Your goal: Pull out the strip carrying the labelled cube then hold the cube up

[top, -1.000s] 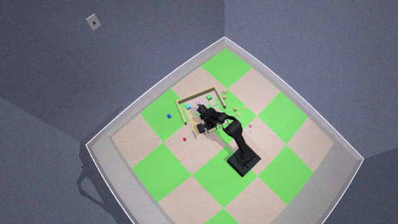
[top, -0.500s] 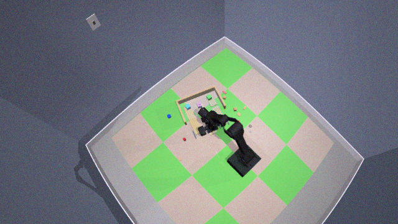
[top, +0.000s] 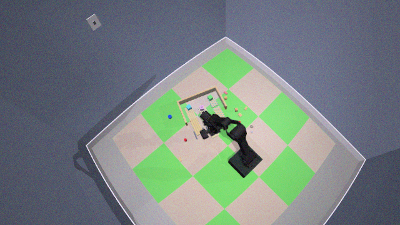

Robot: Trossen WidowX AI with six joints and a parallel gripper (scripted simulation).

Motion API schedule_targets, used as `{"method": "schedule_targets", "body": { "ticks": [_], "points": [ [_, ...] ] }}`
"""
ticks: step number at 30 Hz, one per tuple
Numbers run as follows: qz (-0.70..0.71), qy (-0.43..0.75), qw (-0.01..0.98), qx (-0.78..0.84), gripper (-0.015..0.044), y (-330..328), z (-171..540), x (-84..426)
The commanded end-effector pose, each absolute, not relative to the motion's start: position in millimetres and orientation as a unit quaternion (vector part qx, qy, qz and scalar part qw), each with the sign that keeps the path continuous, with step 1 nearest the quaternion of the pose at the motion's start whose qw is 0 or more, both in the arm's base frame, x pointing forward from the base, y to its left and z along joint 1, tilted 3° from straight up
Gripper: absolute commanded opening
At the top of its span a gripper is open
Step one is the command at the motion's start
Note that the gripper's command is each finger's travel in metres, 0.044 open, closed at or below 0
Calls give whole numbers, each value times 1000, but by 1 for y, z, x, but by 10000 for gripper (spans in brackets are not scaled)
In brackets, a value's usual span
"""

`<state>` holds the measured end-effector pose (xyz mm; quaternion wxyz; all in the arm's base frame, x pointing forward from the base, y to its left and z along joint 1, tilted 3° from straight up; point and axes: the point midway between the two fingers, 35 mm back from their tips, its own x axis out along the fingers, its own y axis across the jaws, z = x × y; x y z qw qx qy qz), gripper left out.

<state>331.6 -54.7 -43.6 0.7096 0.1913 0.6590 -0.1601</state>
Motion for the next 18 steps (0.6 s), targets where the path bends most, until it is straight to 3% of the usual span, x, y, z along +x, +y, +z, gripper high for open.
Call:
{"method": "schedule_targets", "body": {
  "ticks": [1,18],
  "points": [
    [-159,670,700,191,0,-47,-49,318],
    [-159,670,699,191,0,-35,-50,298]
  ]
}}
